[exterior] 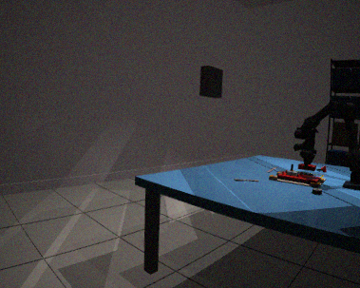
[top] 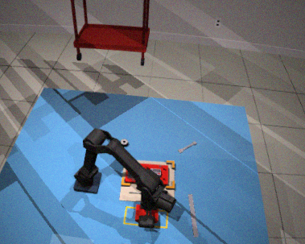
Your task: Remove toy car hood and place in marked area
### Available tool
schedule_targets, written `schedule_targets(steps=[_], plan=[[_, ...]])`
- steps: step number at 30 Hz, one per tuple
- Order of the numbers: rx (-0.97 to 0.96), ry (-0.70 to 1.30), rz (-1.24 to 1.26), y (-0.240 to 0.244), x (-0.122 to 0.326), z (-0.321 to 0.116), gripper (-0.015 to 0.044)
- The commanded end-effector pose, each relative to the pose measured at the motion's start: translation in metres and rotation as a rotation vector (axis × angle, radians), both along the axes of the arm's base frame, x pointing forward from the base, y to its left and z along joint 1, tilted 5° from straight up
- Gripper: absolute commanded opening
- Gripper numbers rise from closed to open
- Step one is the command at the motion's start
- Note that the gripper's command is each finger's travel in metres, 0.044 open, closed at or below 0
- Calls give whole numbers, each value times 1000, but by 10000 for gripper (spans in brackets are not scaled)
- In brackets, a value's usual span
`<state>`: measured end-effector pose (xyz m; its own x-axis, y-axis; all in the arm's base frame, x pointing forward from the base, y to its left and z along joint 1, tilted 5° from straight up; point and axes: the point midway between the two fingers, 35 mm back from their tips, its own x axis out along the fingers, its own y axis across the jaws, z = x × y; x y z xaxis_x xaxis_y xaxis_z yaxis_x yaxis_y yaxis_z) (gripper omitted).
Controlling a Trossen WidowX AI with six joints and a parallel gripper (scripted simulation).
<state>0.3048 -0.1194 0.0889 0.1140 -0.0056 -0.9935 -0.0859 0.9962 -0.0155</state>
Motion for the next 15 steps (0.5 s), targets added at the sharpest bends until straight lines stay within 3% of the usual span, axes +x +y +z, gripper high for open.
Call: schedule_targets(steps=[1,15], plan=[[2,1,-1,1,0,-4,0],[2,1,-1,1,0,-10,0]])
